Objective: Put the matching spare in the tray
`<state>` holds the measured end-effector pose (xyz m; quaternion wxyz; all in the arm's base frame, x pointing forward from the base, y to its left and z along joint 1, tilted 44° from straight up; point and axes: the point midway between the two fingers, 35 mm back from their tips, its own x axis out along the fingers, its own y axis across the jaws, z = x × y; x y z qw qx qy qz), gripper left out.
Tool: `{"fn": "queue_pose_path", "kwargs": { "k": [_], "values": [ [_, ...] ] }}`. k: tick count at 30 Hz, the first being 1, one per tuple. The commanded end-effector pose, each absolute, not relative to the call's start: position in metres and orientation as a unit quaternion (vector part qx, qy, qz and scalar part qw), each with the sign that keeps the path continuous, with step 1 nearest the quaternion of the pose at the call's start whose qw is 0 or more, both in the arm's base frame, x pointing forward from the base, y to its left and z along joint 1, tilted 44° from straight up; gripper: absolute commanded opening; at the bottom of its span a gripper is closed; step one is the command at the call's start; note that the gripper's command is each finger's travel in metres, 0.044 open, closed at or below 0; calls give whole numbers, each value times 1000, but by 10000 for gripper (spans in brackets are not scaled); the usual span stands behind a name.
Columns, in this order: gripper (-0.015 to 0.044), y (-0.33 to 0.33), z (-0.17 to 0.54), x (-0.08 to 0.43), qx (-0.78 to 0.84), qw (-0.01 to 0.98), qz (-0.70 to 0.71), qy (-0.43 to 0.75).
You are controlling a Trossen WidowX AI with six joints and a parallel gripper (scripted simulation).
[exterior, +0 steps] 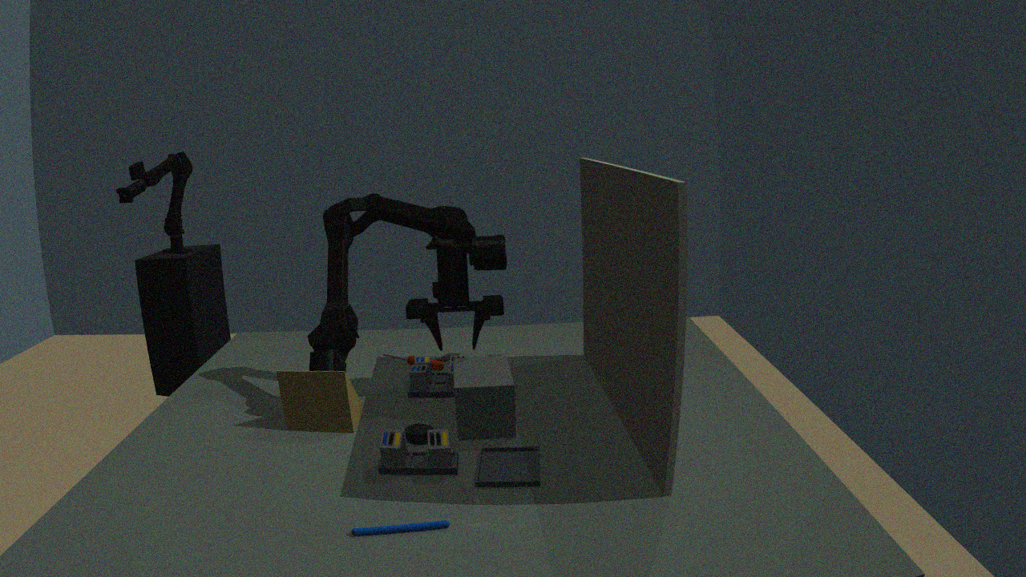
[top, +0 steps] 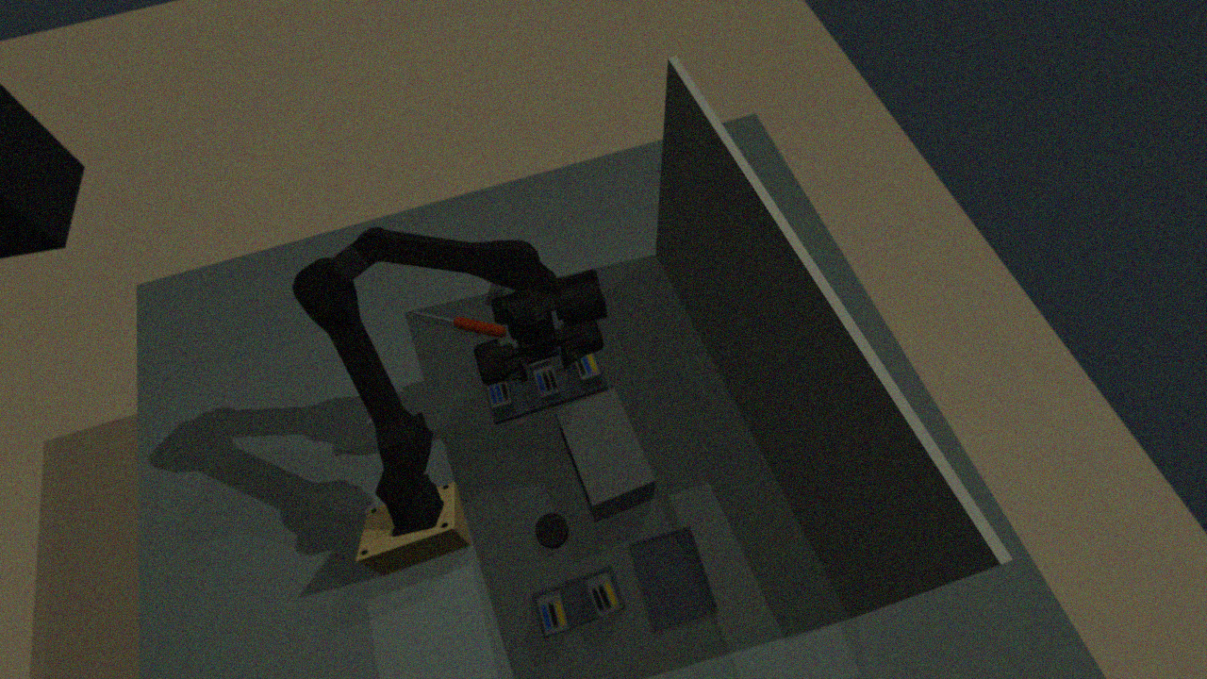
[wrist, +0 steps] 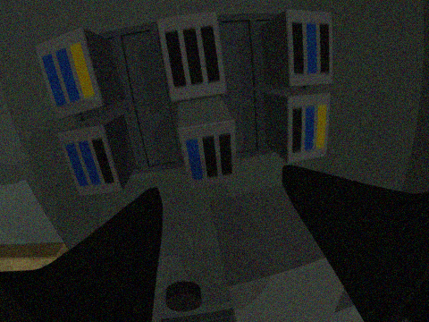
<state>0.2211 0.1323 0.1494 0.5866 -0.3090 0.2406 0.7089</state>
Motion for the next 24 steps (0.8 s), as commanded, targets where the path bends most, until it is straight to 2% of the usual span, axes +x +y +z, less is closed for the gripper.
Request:
{"fn": "queue_pose_path", "kwargs": {
  "k": [1, 24],
  "values": [
    [300, 138, 144, 220, -306, 586, 711, 241],
    [300, 164, 118, 216, -307, 586, 710, 241]
  ]
}}
